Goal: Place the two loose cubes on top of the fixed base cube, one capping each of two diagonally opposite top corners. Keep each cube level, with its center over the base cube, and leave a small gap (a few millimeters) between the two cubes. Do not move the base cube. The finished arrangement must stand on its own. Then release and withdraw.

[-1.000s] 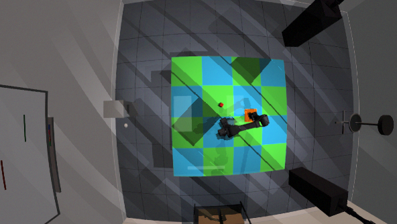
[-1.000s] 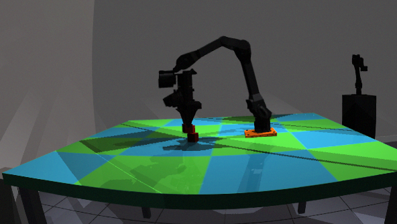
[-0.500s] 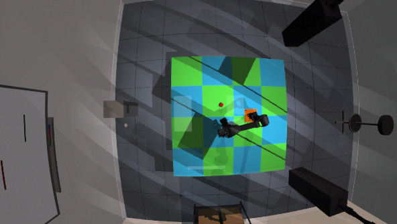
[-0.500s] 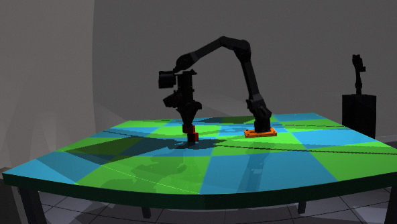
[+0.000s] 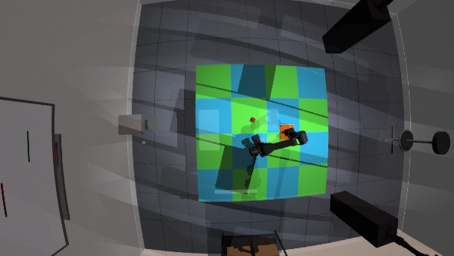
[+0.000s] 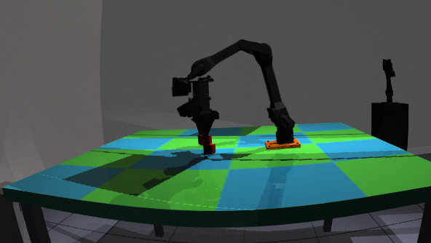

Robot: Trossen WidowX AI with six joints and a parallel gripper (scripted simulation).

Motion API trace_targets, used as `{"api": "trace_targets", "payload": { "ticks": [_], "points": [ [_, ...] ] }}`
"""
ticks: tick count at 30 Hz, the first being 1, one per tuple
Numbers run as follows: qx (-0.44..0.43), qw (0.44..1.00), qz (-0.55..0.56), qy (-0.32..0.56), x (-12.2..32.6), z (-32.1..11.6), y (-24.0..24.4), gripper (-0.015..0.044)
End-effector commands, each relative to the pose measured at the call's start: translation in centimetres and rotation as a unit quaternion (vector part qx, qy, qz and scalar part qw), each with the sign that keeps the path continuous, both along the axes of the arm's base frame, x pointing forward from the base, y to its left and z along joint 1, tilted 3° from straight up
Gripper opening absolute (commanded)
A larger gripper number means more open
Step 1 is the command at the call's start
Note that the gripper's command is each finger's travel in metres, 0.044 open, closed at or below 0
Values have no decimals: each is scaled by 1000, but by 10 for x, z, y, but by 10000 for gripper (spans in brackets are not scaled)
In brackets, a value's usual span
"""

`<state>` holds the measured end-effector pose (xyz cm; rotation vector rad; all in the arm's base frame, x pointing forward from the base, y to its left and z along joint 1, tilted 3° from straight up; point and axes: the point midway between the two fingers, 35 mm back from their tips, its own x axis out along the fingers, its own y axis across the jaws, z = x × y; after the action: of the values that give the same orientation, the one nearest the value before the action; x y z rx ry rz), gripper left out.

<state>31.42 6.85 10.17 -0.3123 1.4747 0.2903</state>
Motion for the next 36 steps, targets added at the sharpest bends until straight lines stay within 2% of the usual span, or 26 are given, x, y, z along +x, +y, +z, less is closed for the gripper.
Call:
{"api": "trace_targets", "payload": {
  "ticks": [1,12,16,36],
  "points": [
    [-3,1000,0,1,0,-1,-1,105],
    [-3,1000,0,1,0,-1,-1,105],
    [-3,1000,0,1,0,-1,-1,205],
    [0,1000,0,0,-2,21,0,205]
  ]
}}
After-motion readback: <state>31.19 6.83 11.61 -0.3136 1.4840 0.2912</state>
